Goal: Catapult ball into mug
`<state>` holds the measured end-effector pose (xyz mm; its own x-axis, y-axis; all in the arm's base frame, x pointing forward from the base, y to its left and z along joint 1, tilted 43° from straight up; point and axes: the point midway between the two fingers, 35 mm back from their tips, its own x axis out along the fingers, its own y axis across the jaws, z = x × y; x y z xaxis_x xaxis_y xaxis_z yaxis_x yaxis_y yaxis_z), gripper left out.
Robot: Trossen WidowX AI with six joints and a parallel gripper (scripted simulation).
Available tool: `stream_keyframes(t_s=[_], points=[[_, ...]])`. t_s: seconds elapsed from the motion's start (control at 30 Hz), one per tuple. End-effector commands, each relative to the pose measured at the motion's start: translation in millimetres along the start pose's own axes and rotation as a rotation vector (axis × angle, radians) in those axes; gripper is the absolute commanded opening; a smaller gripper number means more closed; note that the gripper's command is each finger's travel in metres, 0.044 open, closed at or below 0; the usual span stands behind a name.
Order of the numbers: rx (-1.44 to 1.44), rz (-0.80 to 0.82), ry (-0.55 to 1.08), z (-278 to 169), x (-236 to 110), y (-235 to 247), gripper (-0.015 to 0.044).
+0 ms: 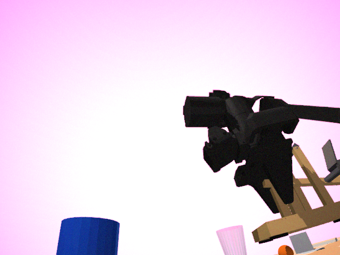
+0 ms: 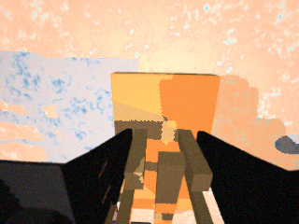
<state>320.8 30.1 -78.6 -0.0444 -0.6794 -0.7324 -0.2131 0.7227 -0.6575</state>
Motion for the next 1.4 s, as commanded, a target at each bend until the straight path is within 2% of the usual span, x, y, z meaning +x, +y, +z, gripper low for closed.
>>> stream_keyframes(t_s=[0.0,0.83,1.03,1.37], points=[[-0.001,0.002,-0.001,0.6,5.2,0.6,0.0000],[-0.004,-0.001,0.000,-0.3,45.9,0.1,0.0000],[0.006,0.003,0.004,-0.1,41.2,-0.3,0.0000],[0.006,0.003,0.004,-0.1,41.2,-0.3,0.0263]])
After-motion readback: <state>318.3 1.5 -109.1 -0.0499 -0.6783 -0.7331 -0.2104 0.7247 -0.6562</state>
